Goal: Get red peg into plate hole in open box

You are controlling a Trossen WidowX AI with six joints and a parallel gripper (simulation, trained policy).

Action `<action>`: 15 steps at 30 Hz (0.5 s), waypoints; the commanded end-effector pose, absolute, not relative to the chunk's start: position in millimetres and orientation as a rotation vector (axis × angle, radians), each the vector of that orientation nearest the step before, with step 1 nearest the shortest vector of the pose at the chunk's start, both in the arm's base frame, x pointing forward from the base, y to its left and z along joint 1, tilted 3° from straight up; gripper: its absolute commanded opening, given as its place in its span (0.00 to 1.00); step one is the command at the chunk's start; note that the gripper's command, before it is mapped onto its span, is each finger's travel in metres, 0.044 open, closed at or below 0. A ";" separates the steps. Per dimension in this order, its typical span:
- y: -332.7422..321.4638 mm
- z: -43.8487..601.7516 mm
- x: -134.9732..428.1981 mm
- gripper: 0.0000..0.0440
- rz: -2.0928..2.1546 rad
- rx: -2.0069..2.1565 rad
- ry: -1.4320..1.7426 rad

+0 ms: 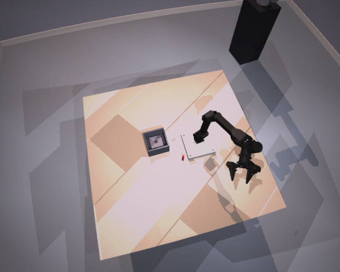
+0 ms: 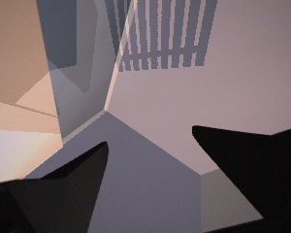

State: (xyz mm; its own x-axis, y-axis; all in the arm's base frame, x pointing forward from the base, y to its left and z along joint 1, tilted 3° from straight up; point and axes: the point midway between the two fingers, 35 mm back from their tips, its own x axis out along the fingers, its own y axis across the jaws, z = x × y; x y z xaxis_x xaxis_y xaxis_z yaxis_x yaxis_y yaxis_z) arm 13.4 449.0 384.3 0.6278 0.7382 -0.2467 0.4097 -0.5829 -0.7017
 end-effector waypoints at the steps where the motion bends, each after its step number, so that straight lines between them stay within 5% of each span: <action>1: 441.6 378.5 34.7 1.00 0.768 -2.172 -0.810; 15: 401.5 357.0 114.9 1.00 0.927 -1.815 -0.412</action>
State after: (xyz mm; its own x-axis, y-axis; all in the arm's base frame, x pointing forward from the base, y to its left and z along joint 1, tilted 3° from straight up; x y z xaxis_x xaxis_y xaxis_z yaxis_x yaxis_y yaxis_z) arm 105.1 409.4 359.6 0.6460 0.6571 -0.3884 -0.0671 -0.4580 -0.8864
